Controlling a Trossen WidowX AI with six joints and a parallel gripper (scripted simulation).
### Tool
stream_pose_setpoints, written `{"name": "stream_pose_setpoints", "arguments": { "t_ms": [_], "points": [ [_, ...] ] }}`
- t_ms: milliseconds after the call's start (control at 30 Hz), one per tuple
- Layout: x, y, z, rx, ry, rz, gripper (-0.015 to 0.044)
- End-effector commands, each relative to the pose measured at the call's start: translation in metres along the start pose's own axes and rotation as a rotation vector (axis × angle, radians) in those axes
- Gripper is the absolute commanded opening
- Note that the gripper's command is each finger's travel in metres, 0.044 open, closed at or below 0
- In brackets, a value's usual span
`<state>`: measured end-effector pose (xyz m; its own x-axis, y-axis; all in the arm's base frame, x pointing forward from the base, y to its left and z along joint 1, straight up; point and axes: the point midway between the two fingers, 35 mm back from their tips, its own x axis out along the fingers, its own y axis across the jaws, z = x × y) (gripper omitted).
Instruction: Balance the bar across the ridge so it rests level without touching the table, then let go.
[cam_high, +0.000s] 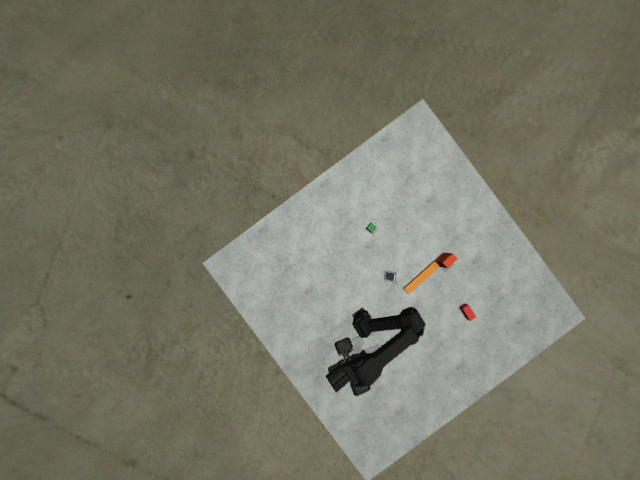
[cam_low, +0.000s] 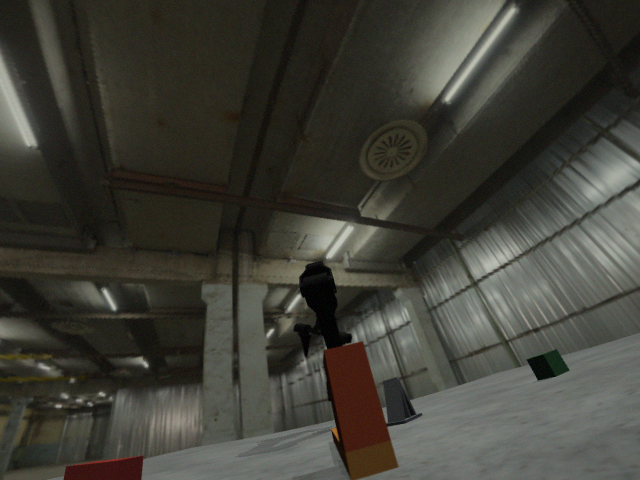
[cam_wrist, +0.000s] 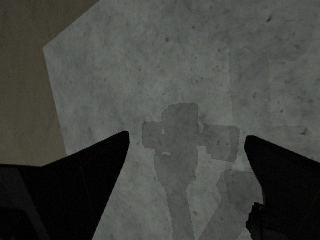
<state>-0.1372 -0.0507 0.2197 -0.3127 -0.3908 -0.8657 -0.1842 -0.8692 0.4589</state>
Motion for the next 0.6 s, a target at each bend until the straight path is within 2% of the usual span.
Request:
{"name": "stream_pose_setpoints", "arguments": {
  "t_ms": [0,67,100,567],
  "points": [
    [0.000,0.000,0.000,0.004,-0.001,-0.001,0.0374],
    [-0.001,-0.002,0.004,0.040,-0.009,-0.008,0.0321],
    [-0.002,-0.004,0.006,0.067,-0.016,-0.012,0.0315],
    [-0.018,-0.031,0.036,0.443,-0.108,-0.074,0.0315]
  ]
}}
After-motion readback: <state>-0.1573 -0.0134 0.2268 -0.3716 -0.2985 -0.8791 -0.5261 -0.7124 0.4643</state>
